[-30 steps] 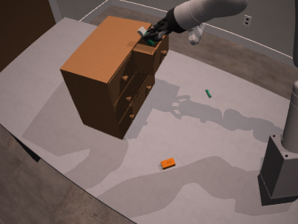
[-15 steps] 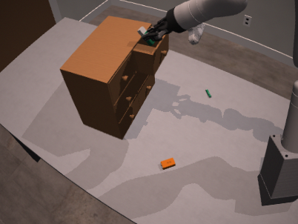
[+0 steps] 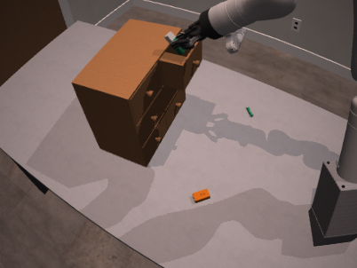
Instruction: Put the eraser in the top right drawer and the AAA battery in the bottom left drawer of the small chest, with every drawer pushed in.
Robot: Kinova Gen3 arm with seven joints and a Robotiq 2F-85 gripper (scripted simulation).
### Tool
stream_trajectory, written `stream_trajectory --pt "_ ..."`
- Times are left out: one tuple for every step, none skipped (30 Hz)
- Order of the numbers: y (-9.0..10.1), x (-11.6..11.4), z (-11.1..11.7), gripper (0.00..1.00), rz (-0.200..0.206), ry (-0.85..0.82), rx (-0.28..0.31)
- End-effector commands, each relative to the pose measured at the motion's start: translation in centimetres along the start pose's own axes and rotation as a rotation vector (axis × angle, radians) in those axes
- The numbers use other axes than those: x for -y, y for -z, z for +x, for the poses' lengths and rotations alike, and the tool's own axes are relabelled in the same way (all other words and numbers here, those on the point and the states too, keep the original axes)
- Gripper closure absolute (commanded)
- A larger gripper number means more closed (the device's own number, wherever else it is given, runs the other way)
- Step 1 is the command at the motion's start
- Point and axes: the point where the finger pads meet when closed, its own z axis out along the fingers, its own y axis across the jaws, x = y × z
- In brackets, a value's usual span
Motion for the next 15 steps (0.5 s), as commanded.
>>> stream_trajectory --pt "-0.09 0.34 -0.08 0.81 0.004 0.002 -0.002" --pt "-0.09 0.34 -0.08 0.81 0.004 0.002 -0.002" --pt "-0.09 0.34 -0.08 0.81 0.004 0.002 -0.002" --pt "-0.09 0.34 -0.08 0.81 0.004 0.002 -0.002" --pt "-0.09 0.34 -0.07 0.81 0.004 0.002 -0.003" --pt "-0.09 0.34 -0.06 0.81 0.004 0.002 -0.003" --pt "-0.07 0.35 -0.04 0.81 0.004 0.002 -0.005" --pt "-0.05 0.37 -0.05 0.81 0.004 0.002 -0.005" --pt "-0.02 0.40 -0.09 0.81 0.004 0.002 -0.005" --pt "0.01 0.44 -0.12 0.81 0.004 0.002 -0.005" --pt "0.04 0.47 -0.16 0.81 0.004 0.002 -0.005" --pt "0.06 0.50 -0.18 0.81 0.003 0.002 -0.005" --pt "0.06 0.50 -0.18 0.81 0.003 0.002 -0.005" --pt "0.06 0.50 -0.18 0.81 0.003 0.002 -0.005" --pt "0.07 0.53 -0.30 0.81 0.004 0.002 -0.002"
